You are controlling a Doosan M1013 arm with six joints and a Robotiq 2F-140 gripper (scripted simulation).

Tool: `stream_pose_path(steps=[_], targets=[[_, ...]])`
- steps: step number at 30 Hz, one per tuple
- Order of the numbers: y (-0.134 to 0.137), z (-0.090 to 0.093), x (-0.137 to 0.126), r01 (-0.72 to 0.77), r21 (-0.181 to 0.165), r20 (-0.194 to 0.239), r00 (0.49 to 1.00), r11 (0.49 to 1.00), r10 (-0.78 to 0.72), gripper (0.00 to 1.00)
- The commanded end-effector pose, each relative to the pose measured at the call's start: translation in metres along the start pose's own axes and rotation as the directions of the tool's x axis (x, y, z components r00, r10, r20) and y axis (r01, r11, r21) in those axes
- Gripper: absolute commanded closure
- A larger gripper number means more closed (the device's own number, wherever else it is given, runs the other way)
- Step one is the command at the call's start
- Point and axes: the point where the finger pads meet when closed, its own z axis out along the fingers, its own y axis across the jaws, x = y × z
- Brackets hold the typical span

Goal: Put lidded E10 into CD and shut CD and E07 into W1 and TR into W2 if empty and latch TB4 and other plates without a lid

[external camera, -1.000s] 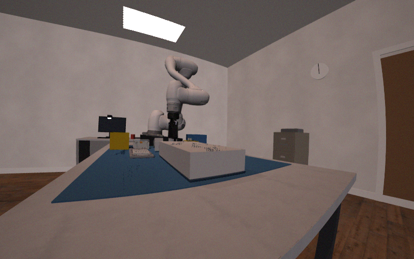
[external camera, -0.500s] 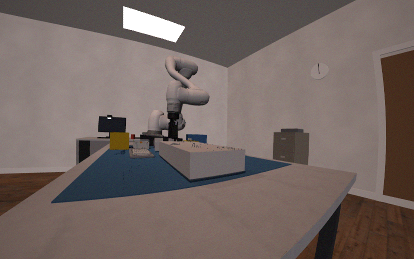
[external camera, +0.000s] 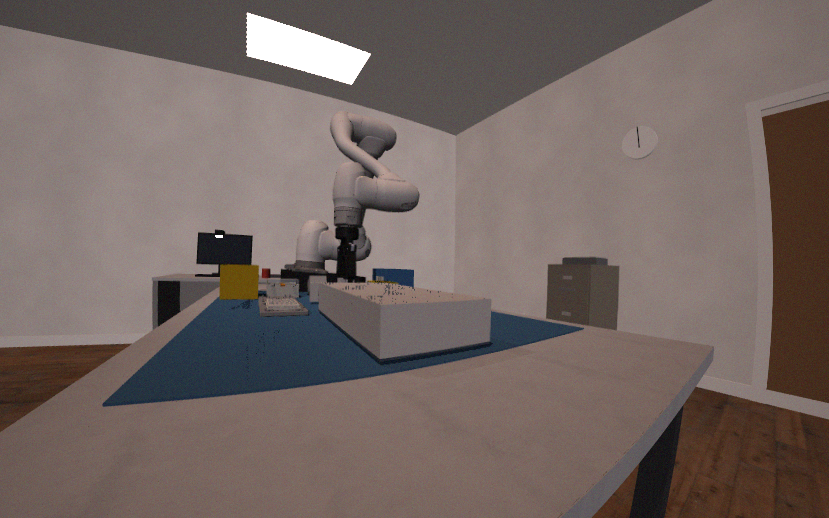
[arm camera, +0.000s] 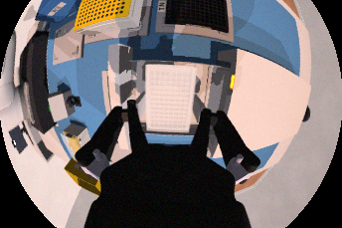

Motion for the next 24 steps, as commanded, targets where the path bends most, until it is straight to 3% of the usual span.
stream_pose_path(steps=[1, 24], targets=[[0.0000, 0.0011, 0.0000, 0.000, 0.000, 0.000, 1.000, 1.000, 0.000, 1.00], [0.0000, 0.0074, 0.0001, 0.000, 0.000, 0.000, 1.000, 1.000, 0.000, 1.00]])
